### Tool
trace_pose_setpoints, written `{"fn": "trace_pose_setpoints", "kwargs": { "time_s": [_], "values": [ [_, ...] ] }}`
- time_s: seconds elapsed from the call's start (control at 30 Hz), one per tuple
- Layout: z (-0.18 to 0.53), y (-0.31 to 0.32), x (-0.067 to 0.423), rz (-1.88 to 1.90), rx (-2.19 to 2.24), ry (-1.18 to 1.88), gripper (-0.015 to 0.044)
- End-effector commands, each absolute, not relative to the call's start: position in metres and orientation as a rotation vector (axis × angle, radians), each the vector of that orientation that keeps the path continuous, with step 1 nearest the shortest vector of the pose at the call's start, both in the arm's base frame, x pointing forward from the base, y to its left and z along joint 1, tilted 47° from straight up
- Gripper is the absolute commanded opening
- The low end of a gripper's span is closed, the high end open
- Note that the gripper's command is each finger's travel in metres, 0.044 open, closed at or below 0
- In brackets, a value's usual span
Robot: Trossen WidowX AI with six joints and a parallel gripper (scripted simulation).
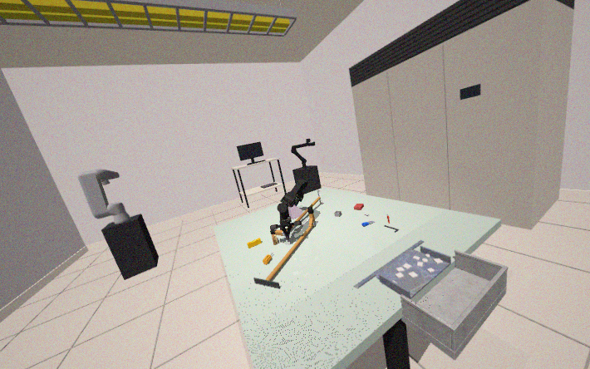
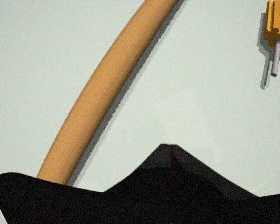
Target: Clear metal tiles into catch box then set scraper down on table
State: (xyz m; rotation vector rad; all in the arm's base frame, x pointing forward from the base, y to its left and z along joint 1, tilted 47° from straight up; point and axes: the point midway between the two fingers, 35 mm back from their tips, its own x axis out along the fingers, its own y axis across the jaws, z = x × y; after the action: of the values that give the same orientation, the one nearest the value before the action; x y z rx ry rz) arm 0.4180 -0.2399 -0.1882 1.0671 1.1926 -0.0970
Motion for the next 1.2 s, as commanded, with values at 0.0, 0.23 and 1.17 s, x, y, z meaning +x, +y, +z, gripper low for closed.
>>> {"fn": "trace_pose_setpoints", "kwargs": {
  "time_s": [0.0,0.23,1.17],
  "values": [
    [-0.194,-0.231,0.418,-0.095,1.079,1.193,0.0],
    [-0.204,-0.219,0.417,-0.095,1.084,1.193,0.0],
    [-0.203,-0.206,0.434,-0.095,1.087,1.193,0.0]
  ]
}}
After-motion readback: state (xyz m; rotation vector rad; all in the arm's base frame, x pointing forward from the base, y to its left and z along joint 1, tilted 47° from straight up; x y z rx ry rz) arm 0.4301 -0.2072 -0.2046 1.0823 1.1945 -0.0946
